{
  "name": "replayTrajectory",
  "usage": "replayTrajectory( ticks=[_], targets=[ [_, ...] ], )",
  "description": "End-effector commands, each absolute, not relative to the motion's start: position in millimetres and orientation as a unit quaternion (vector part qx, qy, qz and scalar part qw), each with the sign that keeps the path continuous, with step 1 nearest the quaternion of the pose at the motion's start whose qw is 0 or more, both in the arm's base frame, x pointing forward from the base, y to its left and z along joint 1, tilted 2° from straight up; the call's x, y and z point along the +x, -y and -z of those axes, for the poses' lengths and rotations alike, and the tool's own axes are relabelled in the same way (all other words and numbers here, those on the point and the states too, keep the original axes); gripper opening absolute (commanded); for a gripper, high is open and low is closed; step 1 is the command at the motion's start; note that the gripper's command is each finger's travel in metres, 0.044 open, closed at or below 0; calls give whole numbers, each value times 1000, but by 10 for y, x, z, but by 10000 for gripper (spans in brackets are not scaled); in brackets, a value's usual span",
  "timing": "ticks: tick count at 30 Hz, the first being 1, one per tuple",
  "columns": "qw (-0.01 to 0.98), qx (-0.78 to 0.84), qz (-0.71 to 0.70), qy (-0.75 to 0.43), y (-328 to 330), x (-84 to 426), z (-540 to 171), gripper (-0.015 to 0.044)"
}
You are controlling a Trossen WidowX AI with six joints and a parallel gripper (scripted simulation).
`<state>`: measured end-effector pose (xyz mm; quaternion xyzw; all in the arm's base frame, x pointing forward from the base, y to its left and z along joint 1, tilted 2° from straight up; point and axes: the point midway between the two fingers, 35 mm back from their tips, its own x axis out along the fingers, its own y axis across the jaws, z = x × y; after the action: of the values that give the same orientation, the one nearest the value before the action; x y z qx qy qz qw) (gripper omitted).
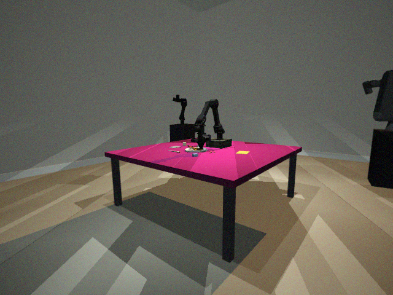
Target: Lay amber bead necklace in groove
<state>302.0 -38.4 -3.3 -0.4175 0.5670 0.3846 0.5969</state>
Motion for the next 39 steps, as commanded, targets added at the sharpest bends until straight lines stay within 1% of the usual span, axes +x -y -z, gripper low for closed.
replayTrajectory(
  ticks=[1, 39],
  targets=[
    [597, -417, -385, -567, 384, 3021, 31, 0],
    [595, -420, -385, -566, 347, 2987, -24, 0]
  ],
)
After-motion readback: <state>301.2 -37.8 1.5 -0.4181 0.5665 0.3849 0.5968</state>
